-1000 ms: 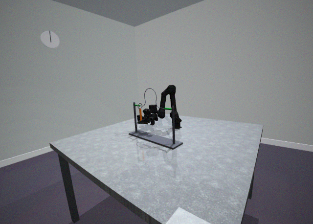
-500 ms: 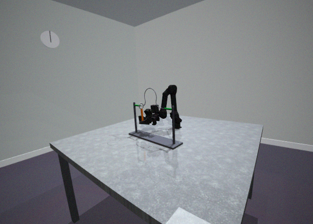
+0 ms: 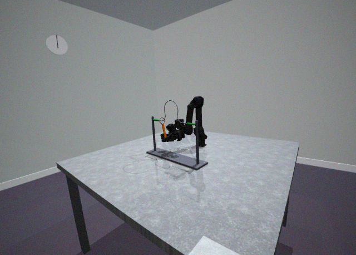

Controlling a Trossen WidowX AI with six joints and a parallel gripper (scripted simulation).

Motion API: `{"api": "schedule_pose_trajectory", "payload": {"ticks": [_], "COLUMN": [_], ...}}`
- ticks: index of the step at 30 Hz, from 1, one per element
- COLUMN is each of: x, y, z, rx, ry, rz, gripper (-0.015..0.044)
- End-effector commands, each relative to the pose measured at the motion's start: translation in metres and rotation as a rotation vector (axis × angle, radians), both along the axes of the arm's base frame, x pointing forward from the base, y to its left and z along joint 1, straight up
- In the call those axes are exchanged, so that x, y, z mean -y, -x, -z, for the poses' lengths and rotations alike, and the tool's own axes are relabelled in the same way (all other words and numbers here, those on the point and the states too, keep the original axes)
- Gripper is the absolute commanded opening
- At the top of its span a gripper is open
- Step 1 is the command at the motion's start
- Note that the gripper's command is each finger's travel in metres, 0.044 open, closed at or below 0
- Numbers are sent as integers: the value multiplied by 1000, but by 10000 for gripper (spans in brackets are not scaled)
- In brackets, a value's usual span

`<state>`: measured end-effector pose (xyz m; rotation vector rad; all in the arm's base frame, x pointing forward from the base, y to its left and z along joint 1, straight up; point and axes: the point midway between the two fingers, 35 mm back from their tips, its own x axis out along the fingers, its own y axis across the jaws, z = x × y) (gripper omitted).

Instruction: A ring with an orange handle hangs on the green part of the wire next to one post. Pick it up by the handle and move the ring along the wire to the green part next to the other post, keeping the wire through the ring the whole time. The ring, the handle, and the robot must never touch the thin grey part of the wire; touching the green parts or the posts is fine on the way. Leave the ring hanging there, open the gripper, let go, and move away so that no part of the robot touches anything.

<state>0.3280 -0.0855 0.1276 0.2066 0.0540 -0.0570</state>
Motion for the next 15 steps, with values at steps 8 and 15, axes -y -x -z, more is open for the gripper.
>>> {"api": "schedule_pose_trajectory", "payload": {"ticks": [8, 15], "x": [-34, -54], "y": [-1, 0], "z": [-9, -20], "rx": [15, 8], "ry": [-201, -333], "rz": [-3, -14], "gripper": [-150, -150]}}
